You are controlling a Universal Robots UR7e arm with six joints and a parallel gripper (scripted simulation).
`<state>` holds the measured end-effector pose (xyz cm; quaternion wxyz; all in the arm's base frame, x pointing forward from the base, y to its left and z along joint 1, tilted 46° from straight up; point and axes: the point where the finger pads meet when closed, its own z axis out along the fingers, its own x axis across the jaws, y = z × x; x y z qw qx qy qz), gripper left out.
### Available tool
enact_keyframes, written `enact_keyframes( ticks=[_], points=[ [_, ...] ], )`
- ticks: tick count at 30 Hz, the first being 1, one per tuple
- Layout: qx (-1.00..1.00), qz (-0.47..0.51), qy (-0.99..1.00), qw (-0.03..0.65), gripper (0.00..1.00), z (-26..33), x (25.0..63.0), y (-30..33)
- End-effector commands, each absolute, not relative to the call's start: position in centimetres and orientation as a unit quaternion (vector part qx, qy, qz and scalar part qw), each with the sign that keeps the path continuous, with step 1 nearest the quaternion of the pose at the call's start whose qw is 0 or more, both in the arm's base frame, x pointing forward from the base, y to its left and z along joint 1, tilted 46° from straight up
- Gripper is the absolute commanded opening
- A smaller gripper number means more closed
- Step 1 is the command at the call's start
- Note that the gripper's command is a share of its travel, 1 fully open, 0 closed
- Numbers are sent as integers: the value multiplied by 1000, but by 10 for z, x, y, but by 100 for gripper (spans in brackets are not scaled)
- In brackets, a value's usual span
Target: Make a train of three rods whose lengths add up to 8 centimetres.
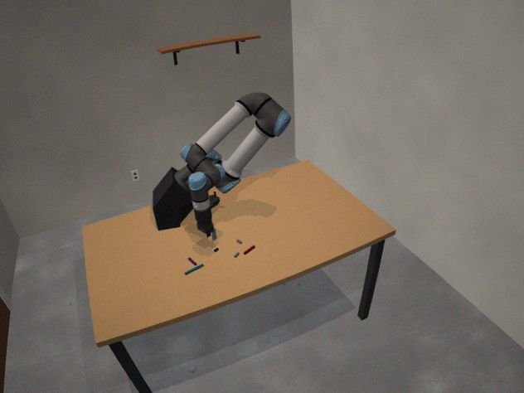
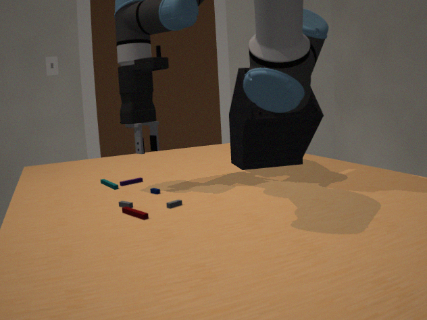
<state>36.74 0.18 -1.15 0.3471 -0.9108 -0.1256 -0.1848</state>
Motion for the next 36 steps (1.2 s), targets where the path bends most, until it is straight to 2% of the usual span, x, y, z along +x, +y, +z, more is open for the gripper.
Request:
enact_keyframes(
  ticks=[1, 24, 36],
  points=[
    [-911, -185, -126, 347, 100, -11, 368, 1],
    [-908, -191, -142, 343, 100, -13, 368, 0],
    [-878, -239, -273, 312, 100, -29, 370, -14]
  ],
)
